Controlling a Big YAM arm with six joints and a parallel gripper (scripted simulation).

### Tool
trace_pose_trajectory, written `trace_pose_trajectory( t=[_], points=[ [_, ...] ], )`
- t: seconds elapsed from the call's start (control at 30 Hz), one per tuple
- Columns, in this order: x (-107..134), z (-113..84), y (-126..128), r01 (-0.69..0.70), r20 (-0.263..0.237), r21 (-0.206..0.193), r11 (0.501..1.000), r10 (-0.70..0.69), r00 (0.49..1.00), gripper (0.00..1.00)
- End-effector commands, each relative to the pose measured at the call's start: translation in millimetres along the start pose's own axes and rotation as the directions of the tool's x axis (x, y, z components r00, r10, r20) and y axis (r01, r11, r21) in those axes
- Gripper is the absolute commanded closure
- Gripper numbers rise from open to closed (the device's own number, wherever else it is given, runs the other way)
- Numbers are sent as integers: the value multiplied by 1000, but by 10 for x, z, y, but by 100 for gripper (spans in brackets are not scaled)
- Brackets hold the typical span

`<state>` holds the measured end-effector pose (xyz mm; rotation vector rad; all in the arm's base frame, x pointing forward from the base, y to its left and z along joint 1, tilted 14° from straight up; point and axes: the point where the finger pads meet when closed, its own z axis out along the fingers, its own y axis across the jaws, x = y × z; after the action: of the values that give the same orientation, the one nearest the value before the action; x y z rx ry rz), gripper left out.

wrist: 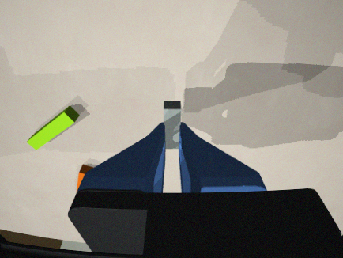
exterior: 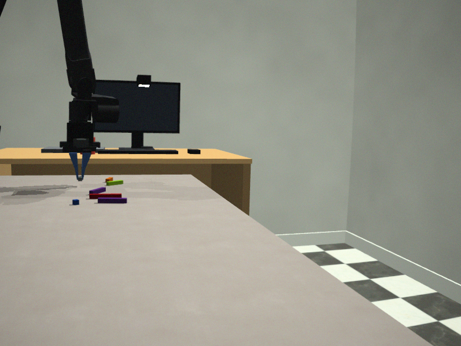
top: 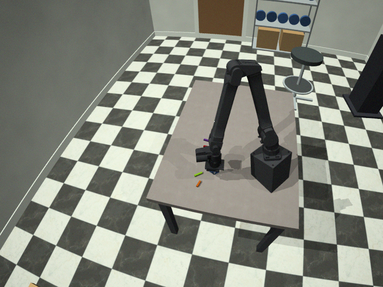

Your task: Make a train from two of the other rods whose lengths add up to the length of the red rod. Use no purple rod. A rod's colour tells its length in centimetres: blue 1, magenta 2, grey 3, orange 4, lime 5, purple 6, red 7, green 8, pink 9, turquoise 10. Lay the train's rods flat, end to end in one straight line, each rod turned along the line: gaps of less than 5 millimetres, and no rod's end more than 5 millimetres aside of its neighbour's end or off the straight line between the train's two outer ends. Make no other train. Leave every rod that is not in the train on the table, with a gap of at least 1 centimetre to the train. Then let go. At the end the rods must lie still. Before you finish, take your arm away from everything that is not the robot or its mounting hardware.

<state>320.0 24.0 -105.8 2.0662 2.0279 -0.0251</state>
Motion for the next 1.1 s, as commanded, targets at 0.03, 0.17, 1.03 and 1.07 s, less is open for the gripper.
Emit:
trace_pose_trajectory(
  t=[0.03,0.17,1.03,1.07],
  points=[
    [-12,34,169,-1,-6,-32,999,1,1000,96],
    [-17,23,167,-2,-6,-34,999,2,1000,96],
    [-20,8,162,-1,-6,-34,999,1,1000,96],
    [-20,8,162,-1,-6,-34,999,1,1000,96]
  ],
)
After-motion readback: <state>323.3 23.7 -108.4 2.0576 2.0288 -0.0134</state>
